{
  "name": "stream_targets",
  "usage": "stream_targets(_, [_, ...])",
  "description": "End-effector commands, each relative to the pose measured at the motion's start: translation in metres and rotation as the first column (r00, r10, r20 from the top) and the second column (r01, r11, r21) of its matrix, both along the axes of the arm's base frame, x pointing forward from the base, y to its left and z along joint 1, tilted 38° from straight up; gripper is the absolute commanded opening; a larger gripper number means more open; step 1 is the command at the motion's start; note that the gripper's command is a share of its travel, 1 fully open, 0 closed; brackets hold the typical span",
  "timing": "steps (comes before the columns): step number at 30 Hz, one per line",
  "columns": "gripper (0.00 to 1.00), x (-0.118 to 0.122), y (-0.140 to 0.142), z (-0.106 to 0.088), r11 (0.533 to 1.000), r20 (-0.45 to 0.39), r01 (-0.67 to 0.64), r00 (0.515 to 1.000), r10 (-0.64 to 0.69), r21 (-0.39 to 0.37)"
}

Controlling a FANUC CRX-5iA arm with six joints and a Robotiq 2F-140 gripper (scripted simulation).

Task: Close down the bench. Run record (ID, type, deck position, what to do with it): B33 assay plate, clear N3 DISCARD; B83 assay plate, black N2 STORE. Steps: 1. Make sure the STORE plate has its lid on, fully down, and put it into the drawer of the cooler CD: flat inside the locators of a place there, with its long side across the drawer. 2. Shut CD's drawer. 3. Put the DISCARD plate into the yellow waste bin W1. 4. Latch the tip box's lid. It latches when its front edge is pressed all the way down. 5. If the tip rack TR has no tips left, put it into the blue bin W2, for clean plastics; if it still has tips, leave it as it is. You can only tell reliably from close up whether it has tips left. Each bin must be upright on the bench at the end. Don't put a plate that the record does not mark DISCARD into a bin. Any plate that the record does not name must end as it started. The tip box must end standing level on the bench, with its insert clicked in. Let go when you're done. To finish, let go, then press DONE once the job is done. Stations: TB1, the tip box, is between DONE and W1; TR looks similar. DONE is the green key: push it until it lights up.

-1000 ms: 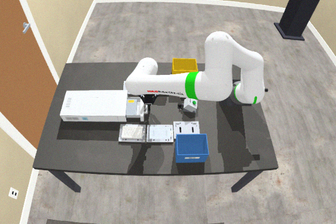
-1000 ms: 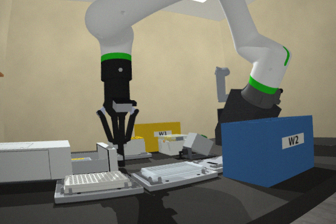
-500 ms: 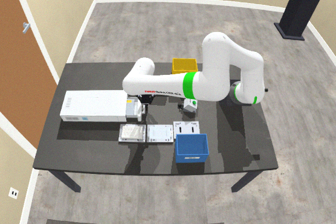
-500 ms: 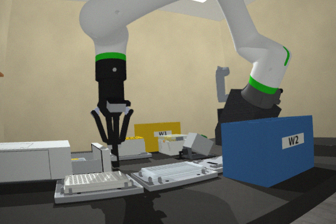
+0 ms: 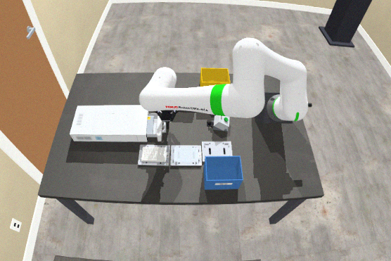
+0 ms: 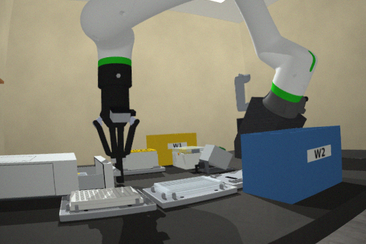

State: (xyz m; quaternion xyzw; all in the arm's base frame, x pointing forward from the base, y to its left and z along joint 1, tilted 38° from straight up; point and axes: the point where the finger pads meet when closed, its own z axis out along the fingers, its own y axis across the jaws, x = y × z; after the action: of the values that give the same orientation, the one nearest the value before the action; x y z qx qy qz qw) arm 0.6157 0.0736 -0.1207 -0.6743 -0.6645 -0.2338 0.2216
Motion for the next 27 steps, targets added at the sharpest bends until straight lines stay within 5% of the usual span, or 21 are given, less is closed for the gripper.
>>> stream_targets(1, [0.10,0.004,-0.001,0.001,1.000,0.001,0.001,1.000,-0.001,-0.001])
stream_targets(27, [0.10,0.034,-0.001,0.001,1.000,0.001,0.001,1.000,-0.001,-0.001])
